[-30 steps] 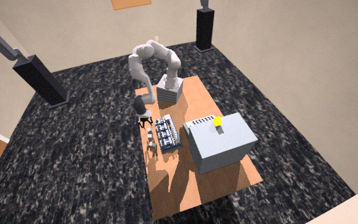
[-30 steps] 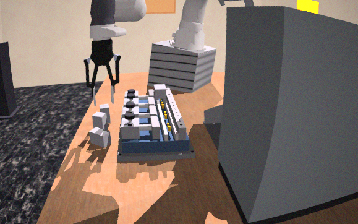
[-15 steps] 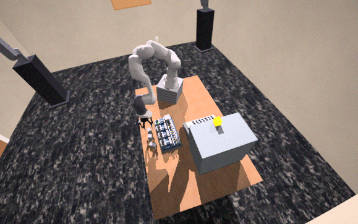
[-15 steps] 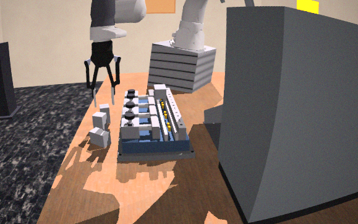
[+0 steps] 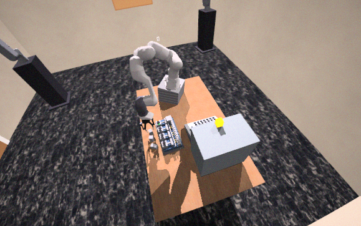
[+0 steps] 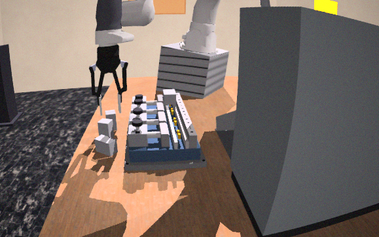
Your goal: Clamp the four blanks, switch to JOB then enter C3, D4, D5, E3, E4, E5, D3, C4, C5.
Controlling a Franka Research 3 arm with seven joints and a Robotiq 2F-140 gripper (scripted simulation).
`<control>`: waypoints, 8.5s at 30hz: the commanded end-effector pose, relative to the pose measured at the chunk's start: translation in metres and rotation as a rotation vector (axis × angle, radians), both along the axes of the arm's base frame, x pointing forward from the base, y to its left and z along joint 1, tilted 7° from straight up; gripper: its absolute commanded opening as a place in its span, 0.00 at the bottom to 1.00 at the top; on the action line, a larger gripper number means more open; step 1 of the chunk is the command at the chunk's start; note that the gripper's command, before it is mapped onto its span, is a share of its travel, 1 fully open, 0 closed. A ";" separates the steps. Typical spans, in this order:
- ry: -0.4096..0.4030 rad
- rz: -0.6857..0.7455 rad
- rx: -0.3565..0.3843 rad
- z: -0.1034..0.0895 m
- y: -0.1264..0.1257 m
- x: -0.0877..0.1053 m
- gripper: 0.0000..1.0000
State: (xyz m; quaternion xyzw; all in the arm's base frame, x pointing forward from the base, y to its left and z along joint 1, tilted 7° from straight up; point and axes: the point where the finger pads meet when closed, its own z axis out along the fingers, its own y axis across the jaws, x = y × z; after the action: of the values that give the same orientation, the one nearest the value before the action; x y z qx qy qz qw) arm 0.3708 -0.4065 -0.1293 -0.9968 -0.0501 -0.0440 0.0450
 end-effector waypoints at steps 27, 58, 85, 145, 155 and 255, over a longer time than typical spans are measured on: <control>-0.002 -0.004 -0.002 -0.006 0.000 0.001 0.40; -0.002 -0.004 -0.002 -0.006 0.000 0.001 0.40; -0.002 -0.004 -0.002 -0.006 0.000 0.001 0.00; -0.002 -0.004 -0.002 0.039 -0.005 -0.003 0.00; -0.002 -0.004 -0.002 0.099 -0.010 -0.008 0.00; 0.018 -0.215 0.016 0.183 0.180 0.046 0.00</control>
State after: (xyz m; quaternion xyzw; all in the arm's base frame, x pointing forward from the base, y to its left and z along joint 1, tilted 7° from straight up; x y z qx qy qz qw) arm 0.4151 -0.2243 0.0526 -0.9966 0.0530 -0.0390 0.0493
